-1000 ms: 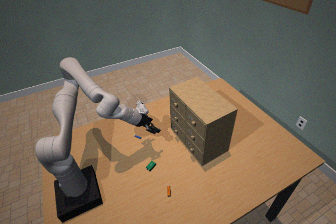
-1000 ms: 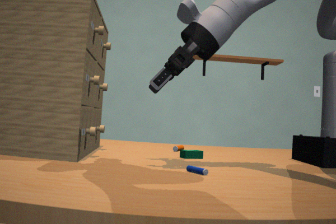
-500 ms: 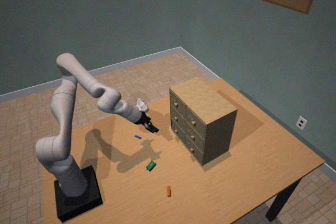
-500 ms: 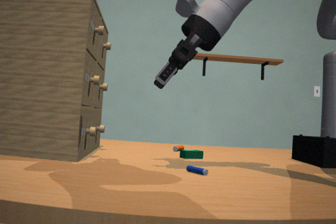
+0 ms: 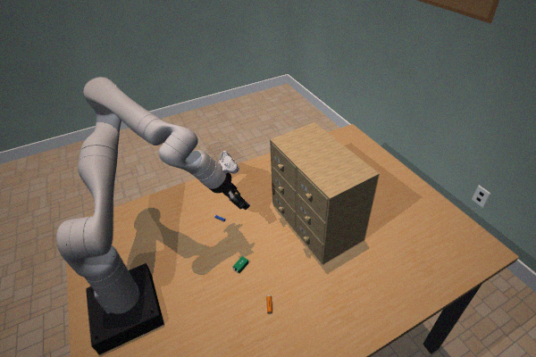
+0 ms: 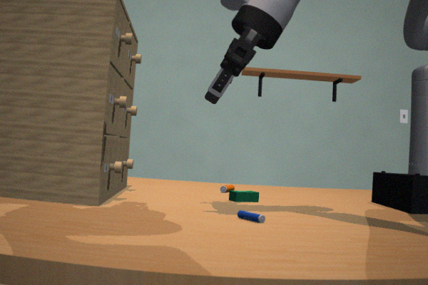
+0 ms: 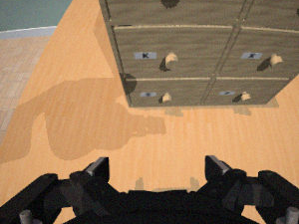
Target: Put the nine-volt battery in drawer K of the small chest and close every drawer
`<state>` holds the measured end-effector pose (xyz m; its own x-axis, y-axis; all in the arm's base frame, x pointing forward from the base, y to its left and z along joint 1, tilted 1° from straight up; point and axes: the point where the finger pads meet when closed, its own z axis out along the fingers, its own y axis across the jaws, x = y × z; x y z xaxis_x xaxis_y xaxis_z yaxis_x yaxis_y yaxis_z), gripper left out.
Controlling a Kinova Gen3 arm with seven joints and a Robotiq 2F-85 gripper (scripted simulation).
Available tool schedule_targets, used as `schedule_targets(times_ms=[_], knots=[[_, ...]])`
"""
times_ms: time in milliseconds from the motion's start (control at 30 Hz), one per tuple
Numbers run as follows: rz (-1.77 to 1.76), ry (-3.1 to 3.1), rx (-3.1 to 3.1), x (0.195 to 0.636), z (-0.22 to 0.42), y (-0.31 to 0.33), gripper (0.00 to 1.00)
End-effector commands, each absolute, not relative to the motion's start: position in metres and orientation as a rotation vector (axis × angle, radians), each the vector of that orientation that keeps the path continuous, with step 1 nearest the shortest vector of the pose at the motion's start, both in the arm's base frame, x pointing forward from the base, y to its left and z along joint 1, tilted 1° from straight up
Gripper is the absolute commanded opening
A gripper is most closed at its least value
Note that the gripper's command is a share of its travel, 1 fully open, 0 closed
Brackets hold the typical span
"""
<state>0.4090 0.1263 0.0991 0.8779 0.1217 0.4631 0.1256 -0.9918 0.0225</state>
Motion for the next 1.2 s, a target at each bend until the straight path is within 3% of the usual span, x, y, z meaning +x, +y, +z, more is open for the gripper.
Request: schedule_targets(times_ms=[0, 1167], knots=[[-0.726, -0.205, -3.03, 0.411, 0.107, 0.13, 1.0], [-0.168, -0.209, -3.135, 0.375, 0.154, 0.126, 1.0]])
